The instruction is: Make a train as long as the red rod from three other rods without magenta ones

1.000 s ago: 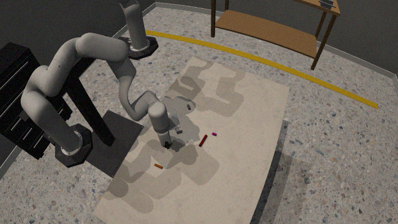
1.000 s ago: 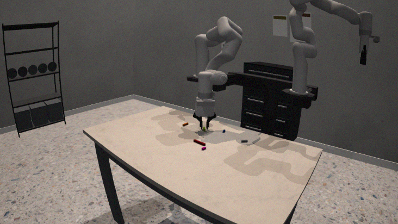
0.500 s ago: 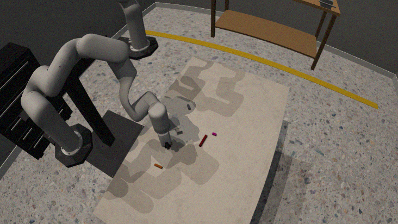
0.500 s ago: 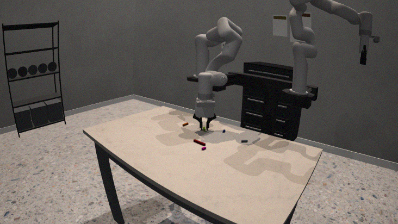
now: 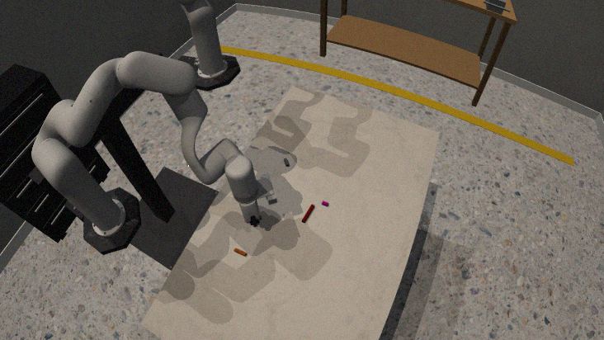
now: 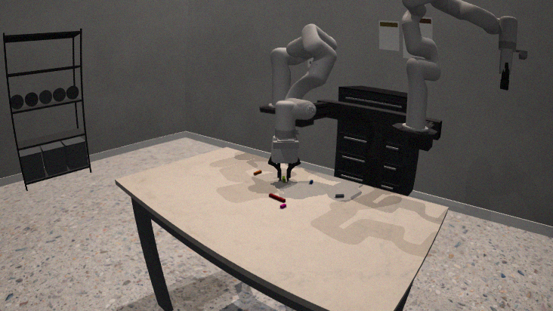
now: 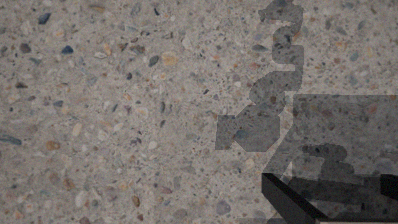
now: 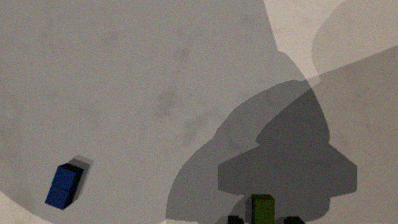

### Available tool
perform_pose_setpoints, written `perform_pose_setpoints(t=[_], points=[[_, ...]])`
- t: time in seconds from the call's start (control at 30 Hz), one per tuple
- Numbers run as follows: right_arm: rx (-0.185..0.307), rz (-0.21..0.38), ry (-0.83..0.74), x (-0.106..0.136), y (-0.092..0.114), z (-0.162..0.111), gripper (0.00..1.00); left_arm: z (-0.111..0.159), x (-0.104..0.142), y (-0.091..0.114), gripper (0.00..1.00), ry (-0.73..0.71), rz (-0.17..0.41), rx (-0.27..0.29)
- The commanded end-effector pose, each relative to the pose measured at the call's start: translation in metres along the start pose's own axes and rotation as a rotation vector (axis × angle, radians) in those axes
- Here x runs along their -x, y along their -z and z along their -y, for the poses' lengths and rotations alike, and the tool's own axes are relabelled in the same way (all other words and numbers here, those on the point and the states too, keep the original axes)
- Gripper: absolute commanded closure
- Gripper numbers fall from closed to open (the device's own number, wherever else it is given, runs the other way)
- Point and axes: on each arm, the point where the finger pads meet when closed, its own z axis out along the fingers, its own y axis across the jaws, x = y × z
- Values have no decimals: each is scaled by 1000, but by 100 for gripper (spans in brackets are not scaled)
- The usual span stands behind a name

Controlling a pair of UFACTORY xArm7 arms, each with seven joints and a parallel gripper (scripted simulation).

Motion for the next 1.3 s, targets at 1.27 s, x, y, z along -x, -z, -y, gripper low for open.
perform_pose_setpoints(t=[1.27], points=[[0, -4, 0, -2, 1, 0, 94, 0, -1, 2, 0, 0, -5, 1]])
